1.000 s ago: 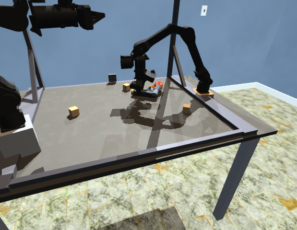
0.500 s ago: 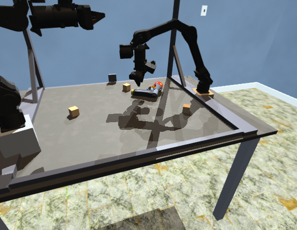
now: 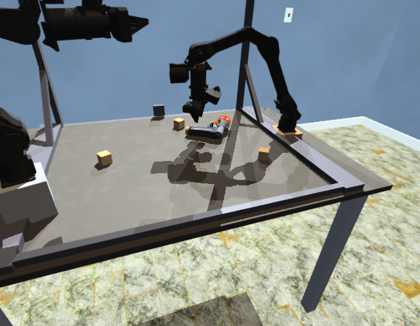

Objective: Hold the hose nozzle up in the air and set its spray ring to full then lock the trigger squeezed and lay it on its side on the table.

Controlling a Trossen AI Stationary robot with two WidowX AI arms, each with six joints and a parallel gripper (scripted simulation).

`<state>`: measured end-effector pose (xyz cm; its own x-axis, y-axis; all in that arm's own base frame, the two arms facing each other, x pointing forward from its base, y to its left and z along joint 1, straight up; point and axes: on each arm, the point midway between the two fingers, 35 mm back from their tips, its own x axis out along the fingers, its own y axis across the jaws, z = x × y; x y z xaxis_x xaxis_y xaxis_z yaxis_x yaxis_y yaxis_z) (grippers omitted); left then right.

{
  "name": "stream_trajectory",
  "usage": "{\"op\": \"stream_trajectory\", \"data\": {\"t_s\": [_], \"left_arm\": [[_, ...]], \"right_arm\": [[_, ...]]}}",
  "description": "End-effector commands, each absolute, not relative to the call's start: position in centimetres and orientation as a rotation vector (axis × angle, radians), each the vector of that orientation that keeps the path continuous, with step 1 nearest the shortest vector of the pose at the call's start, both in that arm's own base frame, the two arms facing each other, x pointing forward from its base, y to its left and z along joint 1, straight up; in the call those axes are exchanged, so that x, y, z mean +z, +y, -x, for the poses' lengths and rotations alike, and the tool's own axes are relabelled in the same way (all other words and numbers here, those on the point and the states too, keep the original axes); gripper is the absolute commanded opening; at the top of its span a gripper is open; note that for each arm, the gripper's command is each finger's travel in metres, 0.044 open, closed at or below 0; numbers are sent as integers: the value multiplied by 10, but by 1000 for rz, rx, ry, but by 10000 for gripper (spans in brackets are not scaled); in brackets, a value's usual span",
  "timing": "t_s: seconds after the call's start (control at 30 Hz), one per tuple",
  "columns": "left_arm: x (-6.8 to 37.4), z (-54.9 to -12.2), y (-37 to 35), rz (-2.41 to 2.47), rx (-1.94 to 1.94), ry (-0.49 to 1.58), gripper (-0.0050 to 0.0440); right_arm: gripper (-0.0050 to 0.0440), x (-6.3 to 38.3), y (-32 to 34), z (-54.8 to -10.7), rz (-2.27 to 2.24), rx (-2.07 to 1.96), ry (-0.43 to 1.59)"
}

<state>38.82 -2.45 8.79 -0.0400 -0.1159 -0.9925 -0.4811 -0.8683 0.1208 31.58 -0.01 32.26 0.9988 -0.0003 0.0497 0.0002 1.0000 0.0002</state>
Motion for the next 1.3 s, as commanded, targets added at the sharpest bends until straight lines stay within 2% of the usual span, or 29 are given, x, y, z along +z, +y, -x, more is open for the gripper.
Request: {"op": "stream_trajectory", "data": {"t_s": [0.0, 0.1, 0.53, 1.27], "left_arm": [[102, -390, -24, 1986, 1858, 678, 235], [106, -391, -23, 1981, 1804, 698, 235], [146, -400, -18, 1791, 1125, 840, 235], [208, -395, -12, 1299, 449, 692, 235]], "right_arm": [[175, 330, 0, -315, 3, -3, -67], [175, 330, 0, -315, 3, -3, -67], [175, 330, 0, -315, 3, -3, -67], [175, 330, 0, -314, 3, -3, -68]]}}
